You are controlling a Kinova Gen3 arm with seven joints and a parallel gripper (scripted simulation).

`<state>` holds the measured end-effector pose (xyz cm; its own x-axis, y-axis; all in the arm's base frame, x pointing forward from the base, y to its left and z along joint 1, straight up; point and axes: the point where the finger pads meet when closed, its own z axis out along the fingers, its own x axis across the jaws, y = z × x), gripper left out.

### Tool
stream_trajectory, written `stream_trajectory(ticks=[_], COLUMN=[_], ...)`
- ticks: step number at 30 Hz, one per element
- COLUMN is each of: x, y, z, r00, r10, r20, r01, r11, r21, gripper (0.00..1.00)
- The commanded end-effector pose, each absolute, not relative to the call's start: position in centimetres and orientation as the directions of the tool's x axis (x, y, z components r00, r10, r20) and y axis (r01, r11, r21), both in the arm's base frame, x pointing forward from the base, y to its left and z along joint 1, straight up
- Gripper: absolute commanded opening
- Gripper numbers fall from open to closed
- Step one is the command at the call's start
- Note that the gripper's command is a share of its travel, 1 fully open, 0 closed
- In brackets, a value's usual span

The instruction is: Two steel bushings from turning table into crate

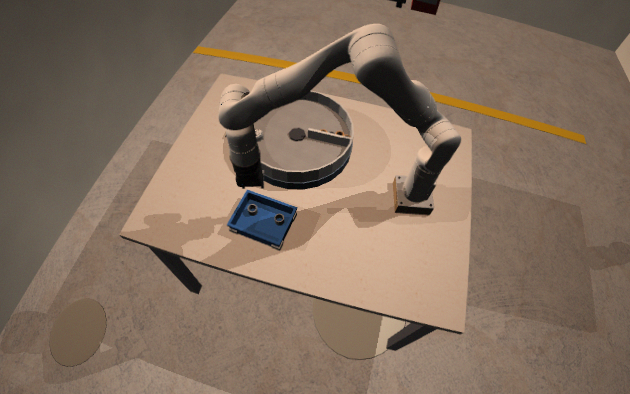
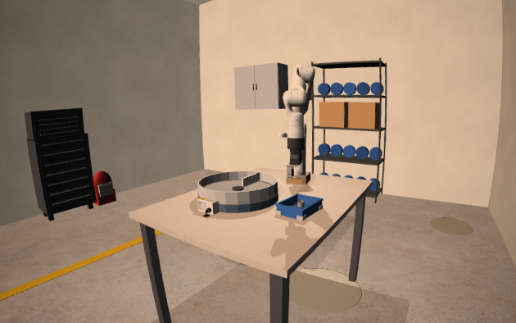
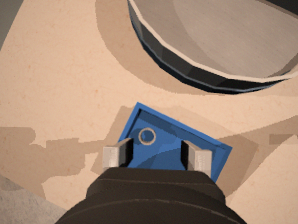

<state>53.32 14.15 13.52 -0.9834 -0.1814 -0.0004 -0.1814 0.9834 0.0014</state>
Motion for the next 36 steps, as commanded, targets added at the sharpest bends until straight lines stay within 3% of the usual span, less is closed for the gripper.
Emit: stream_trajectory(ticks=[1,4,16,21,33,36], x=[53.28,53.06,53.06,52.70,52.70,52.49], y=[14.23,14.37,14.37,14.58,14.58,14.71], z=[13.74,13.91,13.91,14.19,14.19,14.37], r00=[-0.995,-0.999,-0.999,-0.962,-0.962,-0.913], r10=[-0.105,0.038,0.038,0.273,0.273,0.407], r20=[-0.003,-0.003,-0.003,-0.003,-0.003,-0.002], r01=[-0.105,0.038,0.038,0.273,0.273,0.407], r11=[0.995,0.999,0.999,0.962,0.962,0.913], r21=[0.001,0.001,0.001,0.002,0.002,0.003], gripper=[1.00,1.00,1.00,1.00,1.00,1.00])
